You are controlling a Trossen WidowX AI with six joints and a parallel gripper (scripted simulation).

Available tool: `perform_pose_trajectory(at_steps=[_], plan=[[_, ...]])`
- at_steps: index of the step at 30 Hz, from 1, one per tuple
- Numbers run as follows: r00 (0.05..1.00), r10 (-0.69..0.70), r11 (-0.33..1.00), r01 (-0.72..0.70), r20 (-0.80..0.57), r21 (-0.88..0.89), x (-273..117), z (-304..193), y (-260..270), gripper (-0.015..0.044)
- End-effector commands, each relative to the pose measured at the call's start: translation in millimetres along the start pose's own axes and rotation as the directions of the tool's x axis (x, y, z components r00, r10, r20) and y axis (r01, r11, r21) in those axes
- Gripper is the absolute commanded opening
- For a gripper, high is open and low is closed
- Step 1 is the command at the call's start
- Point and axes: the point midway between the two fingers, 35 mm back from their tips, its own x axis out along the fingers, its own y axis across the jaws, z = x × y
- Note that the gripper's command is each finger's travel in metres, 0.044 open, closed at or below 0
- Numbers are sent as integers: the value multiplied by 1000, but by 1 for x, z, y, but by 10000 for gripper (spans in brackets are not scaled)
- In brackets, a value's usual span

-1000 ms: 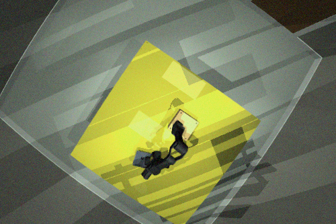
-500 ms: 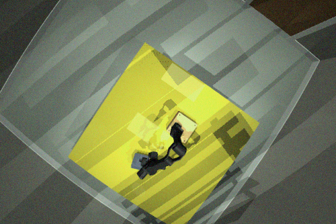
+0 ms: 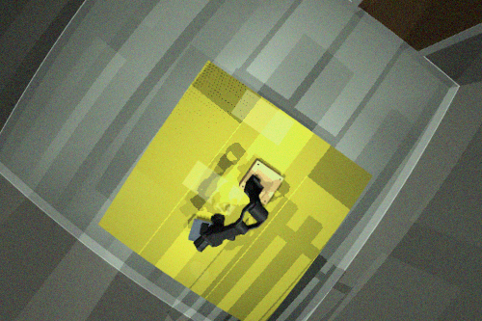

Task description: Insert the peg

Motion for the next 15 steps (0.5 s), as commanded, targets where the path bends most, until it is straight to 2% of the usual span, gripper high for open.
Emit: perform_pose_trajectory(at_steps=[1, 15], plan=[[1000, 1, 1000, -1, -18, -1, -2, 2, 3, 0], [997, 19, 1000, -18, -75, 10, -11, 7, 17, 0]])
